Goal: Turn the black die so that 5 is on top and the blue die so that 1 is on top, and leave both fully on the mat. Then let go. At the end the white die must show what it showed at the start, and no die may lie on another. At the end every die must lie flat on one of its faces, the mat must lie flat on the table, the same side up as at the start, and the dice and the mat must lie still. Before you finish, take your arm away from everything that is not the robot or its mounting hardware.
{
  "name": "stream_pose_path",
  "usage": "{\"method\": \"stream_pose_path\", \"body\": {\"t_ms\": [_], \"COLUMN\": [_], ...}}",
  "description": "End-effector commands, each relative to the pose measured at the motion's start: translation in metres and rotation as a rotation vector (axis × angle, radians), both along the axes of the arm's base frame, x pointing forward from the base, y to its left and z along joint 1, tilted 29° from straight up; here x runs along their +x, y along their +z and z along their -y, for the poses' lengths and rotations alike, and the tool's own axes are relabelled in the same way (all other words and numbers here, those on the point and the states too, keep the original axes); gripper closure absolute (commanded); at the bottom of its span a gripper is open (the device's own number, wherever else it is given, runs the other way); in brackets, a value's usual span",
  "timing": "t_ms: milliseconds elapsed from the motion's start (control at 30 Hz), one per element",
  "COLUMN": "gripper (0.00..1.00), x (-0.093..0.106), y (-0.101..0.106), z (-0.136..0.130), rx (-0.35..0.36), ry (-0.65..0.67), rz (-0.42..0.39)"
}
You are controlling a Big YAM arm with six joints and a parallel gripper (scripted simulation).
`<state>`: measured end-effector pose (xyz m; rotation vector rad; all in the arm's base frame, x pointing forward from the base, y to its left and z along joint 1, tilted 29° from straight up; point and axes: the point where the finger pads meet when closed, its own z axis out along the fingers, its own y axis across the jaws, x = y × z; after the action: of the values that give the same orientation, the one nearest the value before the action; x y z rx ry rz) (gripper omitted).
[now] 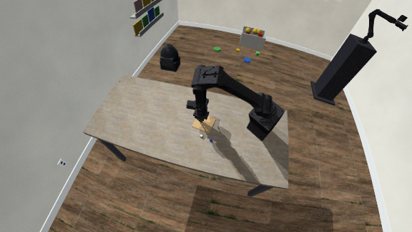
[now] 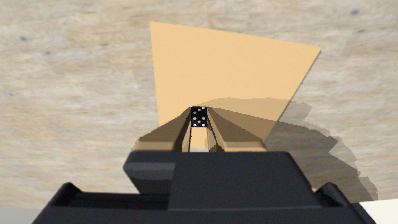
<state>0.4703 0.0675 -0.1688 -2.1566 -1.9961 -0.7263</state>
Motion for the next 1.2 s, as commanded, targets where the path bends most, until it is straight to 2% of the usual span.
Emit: {"method": "stream_pose_path", "body": {"t_ms": [0, 1167], "gripper": [0.88, 0.88], "x": [0.0056, 0.0021], "y": [0.0060, 0.0024], "z": [0.0049, 0.0100], "rx": [-0.005, -0.004], "ry": [-0.004, -0.013], "rz": [0.013, 0.011]}}
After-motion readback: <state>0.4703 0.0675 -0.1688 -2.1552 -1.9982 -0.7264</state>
